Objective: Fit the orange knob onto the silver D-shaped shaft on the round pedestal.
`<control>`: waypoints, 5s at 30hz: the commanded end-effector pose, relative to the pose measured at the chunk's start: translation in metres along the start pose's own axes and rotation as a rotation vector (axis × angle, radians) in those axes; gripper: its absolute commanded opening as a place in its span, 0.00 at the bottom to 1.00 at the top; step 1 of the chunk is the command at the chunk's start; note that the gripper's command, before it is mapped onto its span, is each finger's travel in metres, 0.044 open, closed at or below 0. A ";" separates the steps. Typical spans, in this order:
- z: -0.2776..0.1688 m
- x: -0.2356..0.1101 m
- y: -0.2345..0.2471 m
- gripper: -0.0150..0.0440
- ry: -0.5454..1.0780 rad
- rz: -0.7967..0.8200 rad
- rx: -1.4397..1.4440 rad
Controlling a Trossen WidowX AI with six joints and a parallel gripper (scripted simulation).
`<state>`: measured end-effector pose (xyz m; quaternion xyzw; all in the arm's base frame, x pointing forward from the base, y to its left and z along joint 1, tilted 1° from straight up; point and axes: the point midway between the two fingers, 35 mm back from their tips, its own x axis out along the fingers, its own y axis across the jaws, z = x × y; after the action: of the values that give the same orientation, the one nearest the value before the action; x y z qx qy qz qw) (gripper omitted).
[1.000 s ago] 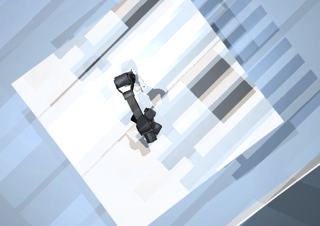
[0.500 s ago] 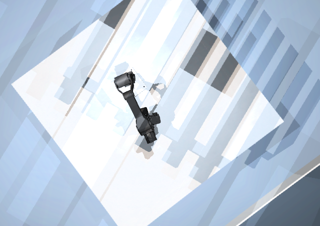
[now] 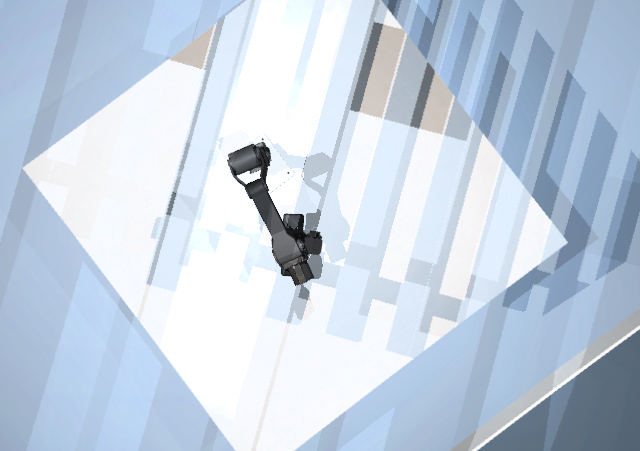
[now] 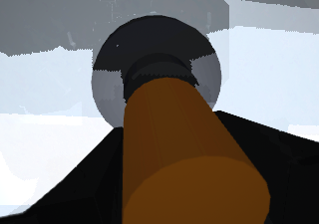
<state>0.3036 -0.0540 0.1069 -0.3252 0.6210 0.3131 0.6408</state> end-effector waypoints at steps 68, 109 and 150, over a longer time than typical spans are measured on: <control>0.001 0.000 -0.001 0.25 -0.005 -0.005 0.429; 0.001 0.002 -0.001 0.25 -0.005 -0.005 0.638; 0.001 0.002 -0.001 0.25 -0.006 -0.004 0.848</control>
<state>0.3043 -0.0535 0.1055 -0.0348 0.6933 0.0314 0.7191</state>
